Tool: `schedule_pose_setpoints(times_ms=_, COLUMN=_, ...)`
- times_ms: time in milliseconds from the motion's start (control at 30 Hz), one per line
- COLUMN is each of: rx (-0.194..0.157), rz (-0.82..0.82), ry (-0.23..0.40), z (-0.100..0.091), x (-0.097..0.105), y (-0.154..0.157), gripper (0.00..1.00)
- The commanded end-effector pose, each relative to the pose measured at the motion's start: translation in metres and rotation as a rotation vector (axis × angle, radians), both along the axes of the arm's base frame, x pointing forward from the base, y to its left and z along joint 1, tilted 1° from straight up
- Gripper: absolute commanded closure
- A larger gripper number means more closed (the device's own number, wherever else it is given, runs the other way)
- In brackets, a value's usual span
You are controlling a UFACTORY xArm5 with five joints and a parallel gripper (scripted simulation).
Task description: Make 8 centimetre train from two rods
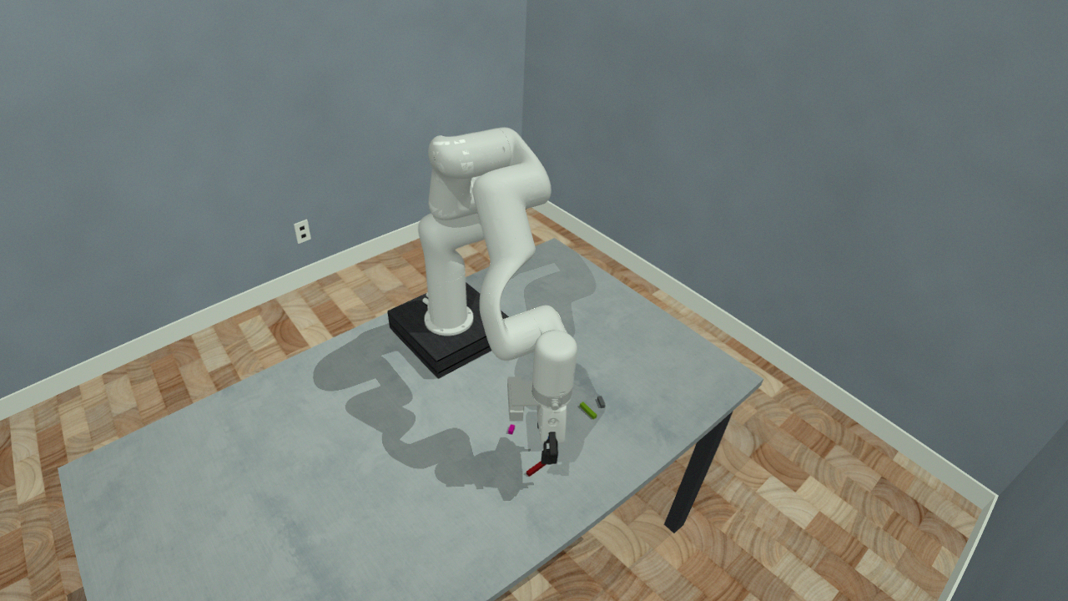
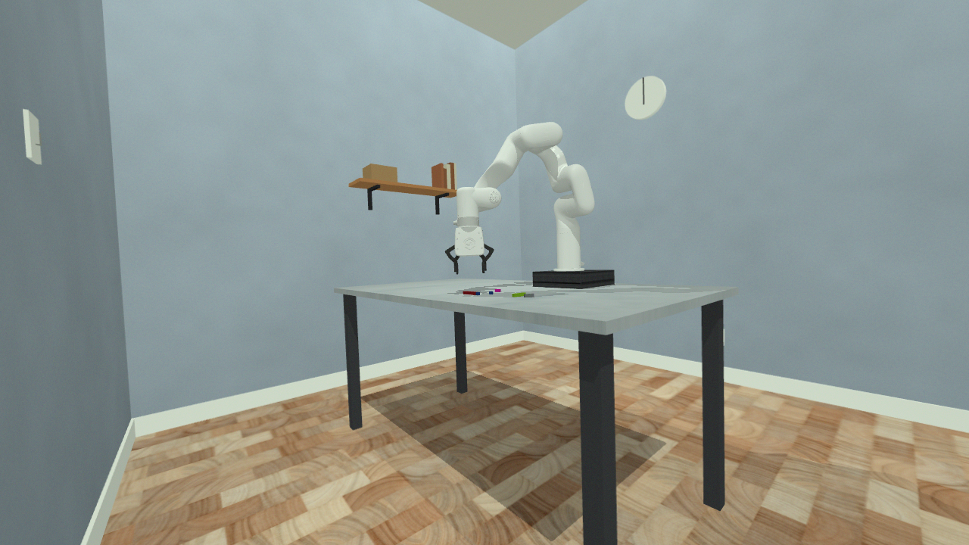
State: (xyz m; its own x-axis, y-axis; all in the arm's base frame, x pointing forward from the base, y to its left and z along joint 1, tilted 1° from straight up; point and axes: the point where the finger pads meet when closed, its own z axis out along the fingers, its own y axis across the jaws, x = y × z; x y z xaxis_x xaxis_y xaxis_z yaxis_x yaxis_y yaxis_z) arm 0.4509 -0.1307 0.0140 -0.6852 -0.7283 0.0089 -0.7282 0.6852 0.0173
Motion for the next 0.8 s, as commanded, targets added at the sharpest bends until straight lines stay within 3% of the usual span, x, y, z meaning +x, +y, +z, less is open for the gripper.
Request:
schedule_pose_setpoints(times_ms=0, rx=0.002, rz=0.167, ry=-0.005, z=0.0022, x=-0.0002, y=-0.0026, gripper=0.0)
schedule_pose_setpoints(times_ms=333, rx=0.007, rz=0.495, ry=-0.006, z=0.004, x=-0.0036, y=-0.0071, gripper=0.0)
schedule_pose_setpoints(times_ms=567, rx=0.01, rz=0.647, ry=-0.007, z=0.0048, x=-0.0052, y=-0.0091, gripper=0.0)
schedule_pose_setpoints(times_ms=733, rx=0.01, rz=0.67, ry=-0.007, z=0.0049, x=-0.0054, y=-0.0094, gripper=0.0)
schedule_pose_setpoints(times_ms=767, rx=0.01, rz=0.67, ry=-0.007, z=0.0049, x=-0.0054, y=-0.0094, gripper=0.76)
